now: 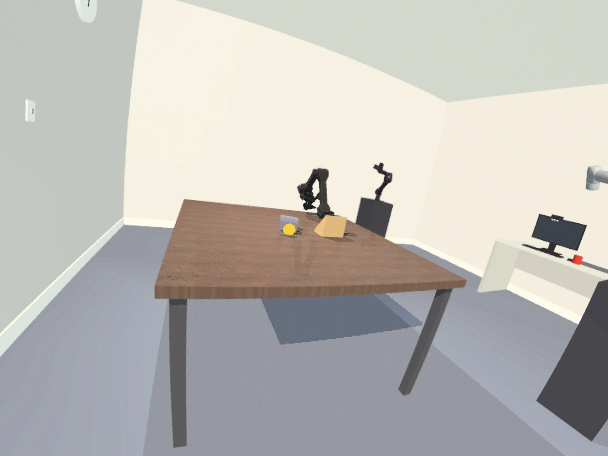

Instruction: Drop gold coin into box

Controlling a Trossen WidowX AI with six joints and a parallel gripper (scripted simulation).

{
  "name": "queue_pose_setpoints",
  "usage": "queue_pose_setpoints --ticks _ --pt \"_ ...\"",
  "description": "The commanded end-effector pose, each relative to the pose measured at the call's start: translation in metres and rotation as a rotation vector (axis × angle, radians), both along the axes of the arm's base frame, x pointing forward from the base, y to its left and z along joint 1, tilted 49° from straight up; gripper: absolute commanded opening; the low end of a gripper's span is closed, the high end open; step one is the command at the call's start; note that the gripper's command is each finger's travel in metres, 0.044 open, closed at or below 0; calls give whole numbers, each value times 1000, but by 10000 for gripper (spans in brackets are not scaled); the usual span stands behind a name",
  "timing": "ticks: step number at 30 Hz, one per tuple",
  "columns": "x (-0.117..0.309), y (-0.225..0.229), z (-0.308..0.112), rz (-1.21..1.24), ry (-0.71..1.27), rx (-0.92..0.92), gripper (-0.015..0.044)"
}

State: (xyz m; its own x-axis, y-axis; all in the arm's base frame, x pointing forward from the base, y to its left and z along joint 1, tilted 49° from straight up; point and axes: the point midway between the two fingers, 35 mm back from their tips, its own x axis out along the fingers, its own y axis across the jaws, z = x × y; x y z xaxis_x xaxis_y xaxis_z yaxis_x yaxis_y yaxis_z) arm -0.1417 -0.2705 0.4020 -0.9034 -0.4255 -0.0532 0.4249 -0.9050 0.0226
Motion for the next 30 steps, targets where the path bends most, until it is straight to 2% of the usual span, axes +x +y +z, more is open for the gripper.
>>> queue_pose_setpoints --ticks 1,5,9,19,30 --pt "1 -1 0 4 0 1 374" --pt "23 -14 -2 101 1 21 269" --pt "67 -35 -6 285 8 60 164" --pt "198 -61 -21 738 14 147 161" --pt "337 -27 -63 1156 -30 268 161"
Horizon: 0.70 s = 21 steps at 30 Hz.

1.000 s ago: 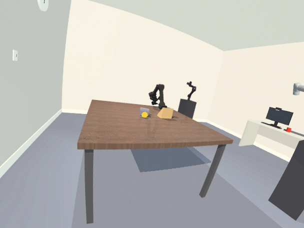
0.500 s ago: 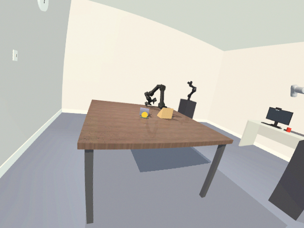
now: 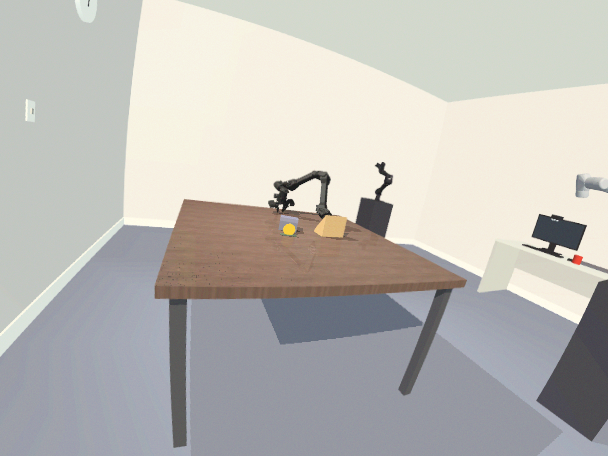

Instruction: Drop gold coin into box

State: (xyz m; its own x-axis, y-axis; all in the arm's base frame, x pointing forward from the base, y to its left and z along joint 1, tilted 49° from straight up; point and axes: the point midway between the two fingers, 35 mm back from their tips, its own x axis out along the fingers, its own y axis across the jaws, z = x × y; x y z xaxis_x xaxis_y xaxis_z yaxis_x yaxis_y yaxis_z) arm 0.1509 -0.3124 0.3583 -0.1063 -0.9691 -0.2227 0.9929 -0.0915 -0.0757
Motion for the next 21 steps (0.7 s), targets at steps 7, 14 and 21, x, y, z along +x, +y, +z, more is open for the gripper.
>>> queue_pose_setpoints --ticks 7,14,21 --pt "128 55 -60 363 94 147 161" --pt "185 115 -122 542 257 295 161" --pt "217 182 -174 667 408 415 161"
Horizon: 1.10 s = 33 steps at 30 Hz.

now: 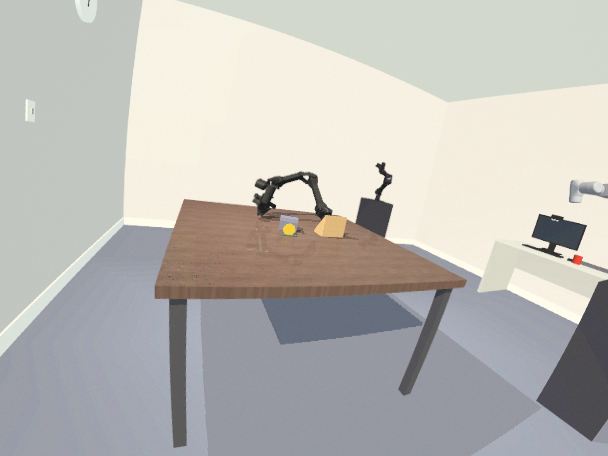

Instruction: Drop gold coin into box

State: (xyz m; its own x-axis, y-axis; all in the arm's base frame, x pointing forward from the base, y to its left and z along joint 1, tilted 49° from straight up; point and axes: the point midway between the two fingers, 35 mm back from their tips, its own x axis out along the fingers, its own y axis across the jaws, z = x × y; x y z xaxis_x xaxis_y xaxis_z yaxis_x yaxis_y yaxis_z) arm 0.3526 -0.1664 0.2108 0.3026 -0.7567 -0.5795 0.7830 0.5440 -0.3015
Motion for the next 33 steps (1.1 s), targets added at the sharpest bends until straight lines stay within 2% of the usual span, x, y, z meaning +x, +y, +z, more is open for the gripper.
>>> queue_pose_setpoints --ticks 1,10,16,21,28,33 --pt "20 51 -37 92 110 65 161" --pt "18 173 -113 237 381 134 161" --pt "-16 248 -155 292 577 89 161" --pt "-59 301 -183 317 730 -26 161" --pt "-71 313 -189 321 766 -71 161" --pt "-69 288 -210 321 765 -72 161"
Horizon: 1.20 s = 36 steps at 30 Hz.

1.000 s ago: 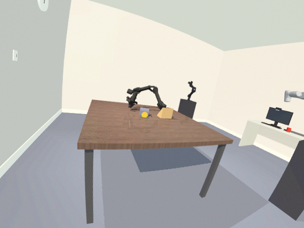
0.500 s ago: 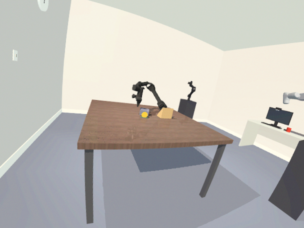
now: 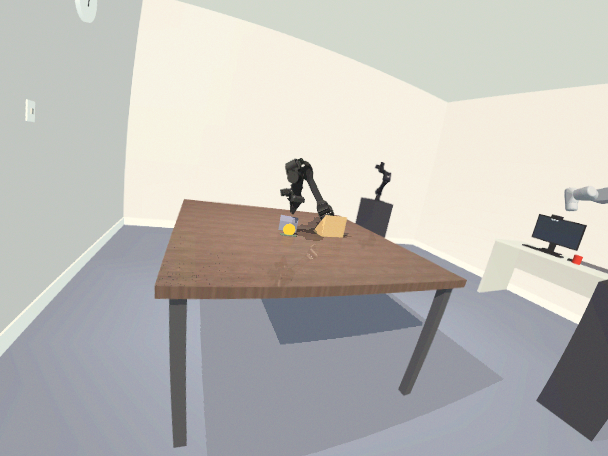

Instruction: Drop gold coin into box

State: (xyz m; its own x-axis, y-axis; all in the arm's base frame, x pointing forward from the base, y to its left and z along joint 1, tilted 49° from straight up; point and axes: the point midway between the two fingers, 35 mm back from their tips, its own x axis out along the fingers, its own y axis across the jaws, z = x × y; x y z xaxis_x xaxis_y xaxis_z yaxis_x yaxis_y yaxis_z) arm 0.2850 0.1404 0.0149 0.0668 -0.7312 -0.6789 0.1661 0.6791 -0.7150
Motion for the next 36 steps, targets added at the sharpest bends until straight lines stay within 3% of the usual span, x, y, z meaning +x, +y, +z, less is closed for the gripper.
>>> queue_pose_setpoints --ticks 1,36 --pt "-1 -20 -16 -5 16 -18 161" --pt "6 -59 -52 -5 15 -18 161"
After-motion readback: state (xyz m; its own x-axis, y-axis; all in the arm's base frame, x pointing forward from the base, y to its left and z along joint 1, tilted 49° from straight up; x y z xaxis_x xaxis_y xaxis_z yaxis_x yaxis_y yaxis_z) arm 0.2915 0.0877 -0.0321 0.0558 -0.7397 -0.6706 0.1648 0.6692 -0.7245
